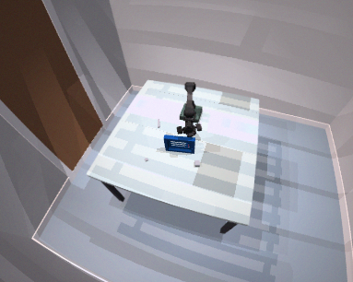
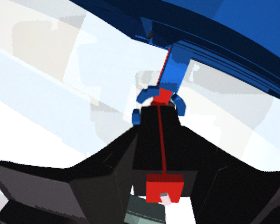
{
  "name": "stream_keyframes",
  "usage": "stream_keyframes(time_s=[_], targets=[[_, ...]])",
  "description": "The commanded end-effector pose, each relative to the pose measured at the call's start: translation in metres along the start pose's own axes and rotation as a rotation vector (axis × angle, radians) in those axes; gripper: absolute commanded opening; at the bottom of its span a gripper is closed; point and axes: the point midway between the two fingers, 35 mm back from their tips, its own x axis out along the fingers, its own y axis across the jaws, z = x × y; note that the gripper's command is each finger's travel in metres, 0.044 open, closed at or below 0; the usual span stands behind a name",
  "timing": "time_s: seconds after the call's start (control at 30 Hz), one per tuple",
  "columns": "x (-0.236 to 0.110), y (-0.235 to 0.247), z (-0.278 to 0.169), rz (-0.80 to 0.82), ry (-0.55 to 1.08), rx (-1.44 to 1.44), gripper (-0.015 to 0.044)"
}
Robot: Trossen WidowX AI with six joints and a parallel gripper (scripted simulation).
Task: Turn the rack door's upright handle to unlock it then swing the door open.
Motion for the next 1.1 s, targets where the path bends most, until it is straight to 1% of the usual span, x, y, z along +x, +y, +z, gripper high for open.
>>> stream_keyframes(time_s=[0.0, 0.9, 0.97, 1.07], targets=[[0.0002, 0.0000, 0.0002, 0.000, -0.001, -0.206, 0.0028], [0.0003, 0.0000, 0.0002, -0.001, -0.001, -1.536, 0.0028], [0.0003, 0.0000, 0.0002, -0.001, 0.000, -1.601, 0.0028], [0.0003, 0.0000, 0.0002, -0.001, 0.000, -1.609, 0.0028]])
